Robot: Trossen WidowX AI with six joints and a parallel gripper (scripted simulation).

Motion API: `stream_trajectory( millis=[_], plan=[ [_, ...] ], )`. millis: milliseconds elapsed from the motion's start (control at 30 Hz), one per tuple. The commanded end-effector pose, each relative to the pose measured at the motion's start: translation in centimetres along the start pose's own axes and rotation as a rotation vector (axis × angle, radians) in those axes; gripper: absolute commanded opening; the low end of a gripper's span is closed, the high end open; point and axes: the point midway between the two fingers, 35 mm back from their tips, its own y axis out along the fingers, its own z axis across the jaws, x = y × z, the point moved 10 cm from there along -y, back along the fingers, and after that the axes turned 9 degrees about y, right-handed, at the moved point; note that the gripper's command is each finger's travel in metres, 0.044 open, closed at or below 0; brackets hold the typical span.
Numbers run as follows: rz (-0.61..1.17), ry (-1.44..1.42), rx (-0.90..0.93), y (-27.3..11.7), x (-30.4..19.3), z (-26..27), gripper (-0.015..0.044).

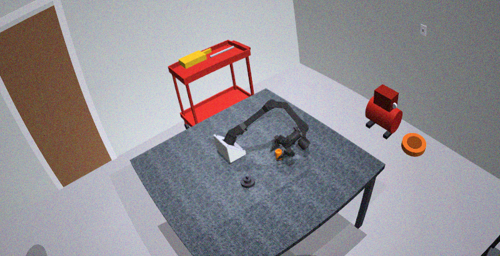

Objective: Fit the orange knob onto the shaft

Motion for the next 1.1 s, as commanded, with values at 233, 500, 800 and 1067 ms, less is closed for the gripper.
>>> stream_trajectory(
  millis=[233, 500, 800, 1067],
  plan=[
    [0.061, -0.003, 0.06, -2.0, 5.0, 0.1, 0.044],
    [0.096, -0.001, 0.108, -3.2, 8.5, -0.3, 0.044],
    [0.517, -0.001, -0.157, -0.6, 12.5, 1.6, 0.044],
    [1.117, 0.009, -0.182, 1.4, 17.7, 2.8, 0.044]
  ],
)
